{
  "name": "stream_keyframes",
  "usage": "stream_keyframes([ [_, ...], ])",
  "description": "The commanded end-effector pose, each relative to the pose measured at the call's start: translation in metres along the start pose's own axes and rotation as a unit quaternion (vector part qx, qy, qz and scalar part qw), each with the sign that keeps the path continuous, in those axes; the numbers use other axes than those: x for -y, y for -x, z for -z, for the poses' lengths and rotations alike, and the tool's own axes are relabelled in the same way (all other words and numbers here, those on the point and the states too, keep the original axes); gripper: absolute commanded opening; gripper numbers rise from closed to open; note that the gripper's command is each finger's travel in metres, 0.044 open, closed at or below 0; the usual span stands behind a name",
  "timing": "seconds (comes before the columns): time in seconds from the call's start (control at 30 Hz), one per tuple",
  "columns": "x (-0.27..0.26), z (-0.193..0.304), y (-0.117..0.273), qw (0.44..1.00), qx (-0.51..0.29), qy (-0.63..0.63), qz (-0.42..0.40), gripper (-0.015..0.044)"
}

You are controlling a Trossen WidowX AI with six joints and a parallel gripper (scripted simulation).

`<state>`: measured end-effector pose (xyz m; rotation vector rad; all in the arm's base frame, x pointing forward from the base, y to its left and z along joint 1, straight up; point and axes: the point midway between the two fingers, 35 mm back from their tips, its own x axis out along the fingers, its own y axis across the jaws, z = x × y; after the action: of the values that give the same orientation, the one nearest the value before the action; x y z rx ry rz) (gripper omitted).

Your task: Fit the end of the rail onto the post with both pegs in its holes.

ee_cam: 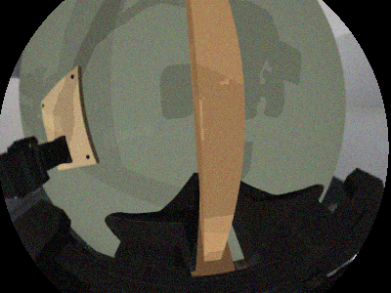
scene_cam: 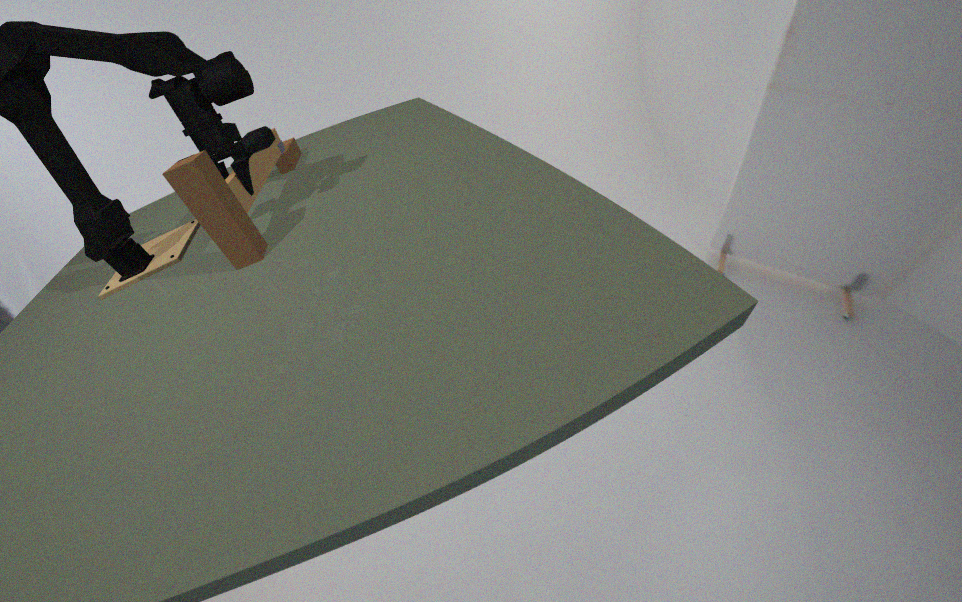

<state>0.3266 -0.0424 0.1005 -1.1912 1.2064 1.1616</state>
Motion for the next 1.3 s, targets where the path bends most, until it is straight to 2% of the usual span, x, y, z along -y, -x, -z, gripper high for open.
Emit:
stream_keyframes([
  [0.0, 0.0009, 0.0028, 0.0003, 1.000, -0.002, 0.000, 0.003, 0.0000],
  [1.27, -0.0002, -0.0021, 0.0032, 1.000, -0.002, 0.000, 0.003, 0.0000],
])
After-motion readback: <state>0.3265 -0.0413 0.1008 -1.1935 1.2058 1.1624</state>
